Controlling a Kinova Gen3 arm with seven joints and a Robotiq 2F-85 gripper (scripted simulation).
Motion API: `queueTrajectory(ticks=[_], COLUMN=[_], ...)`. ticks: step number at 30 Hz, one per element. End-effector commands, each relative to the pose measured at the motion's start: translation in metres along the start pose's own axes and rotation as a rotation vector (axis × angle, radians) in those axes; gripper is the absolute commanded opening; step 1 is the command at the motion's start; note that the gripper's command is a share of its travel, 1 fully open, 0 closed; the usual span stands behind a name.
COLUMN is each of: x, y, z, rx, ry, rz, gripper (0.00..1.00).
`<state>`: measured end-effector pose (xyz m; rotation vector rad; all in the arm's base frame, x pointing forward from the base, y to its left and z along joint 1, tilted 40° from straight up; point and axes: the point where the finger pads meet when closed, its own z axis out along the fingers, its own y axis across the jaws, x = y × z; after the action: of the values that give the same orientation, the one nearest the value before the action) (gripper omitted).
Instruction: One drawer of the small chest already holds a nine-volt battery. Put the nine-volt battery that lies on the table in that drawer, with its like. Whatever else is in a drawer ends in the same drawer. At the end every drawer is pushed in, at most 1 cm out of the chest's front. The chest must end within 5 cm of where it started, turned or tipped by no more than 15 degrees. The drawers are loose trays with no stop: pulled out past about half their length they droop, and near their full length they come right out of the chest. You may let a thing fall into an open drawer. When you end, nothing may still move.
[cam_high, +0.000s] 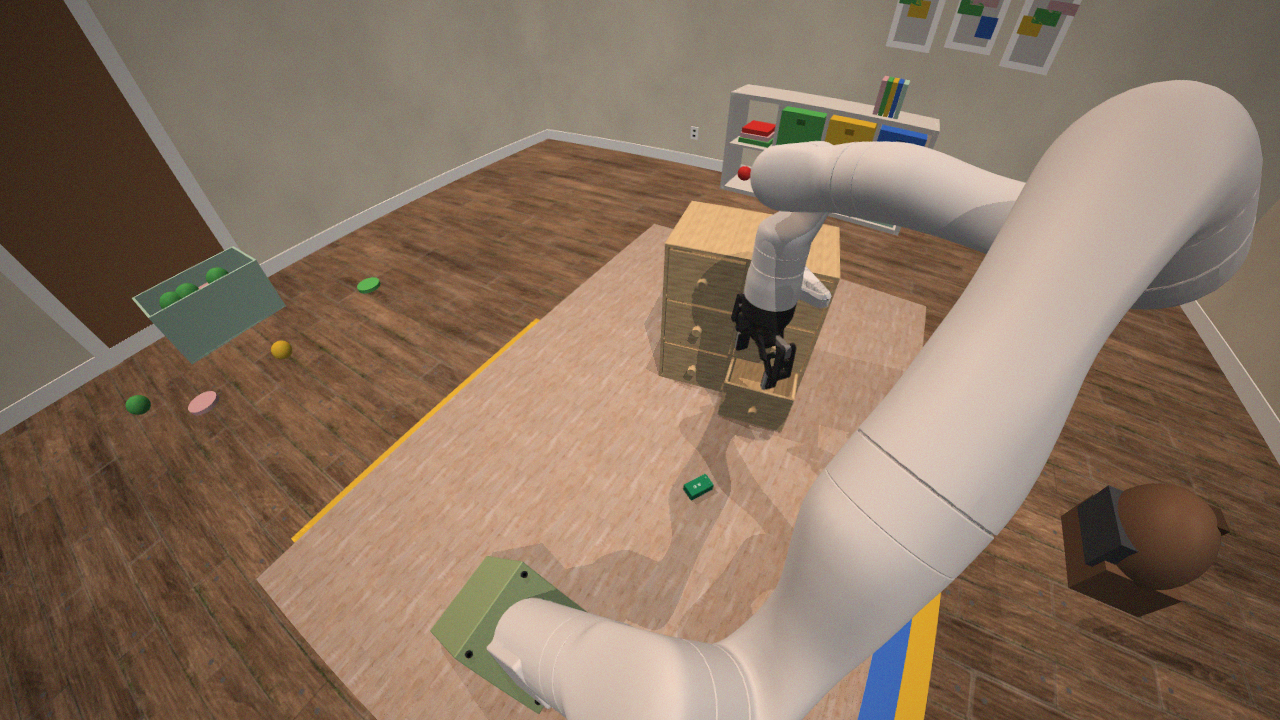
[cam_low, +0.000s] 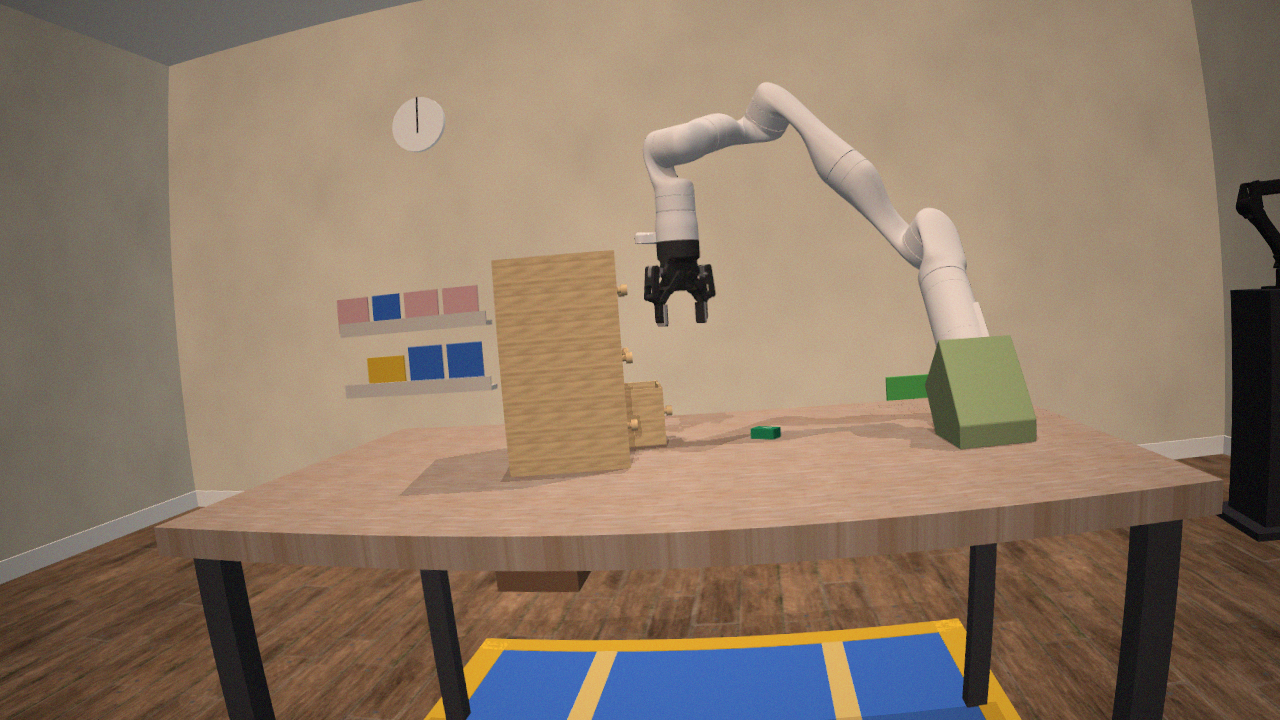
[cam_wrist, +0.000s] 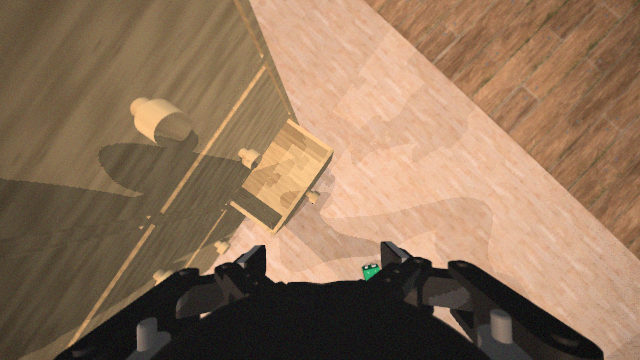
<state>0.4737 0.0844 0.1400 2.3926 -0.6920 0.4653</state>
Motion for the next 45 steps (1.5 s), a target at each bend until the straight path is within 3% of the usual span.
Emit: queueTrajectory(ticks=[1, 45], x=[0.002, 0.013], y=[-0.006, -0.017], z=[0.002, 0.016], rx=[0.012, 0.015], ry=[0.001, 0.009], rz=[-0.054, -0.451], gripper=[1.0, 1.0])
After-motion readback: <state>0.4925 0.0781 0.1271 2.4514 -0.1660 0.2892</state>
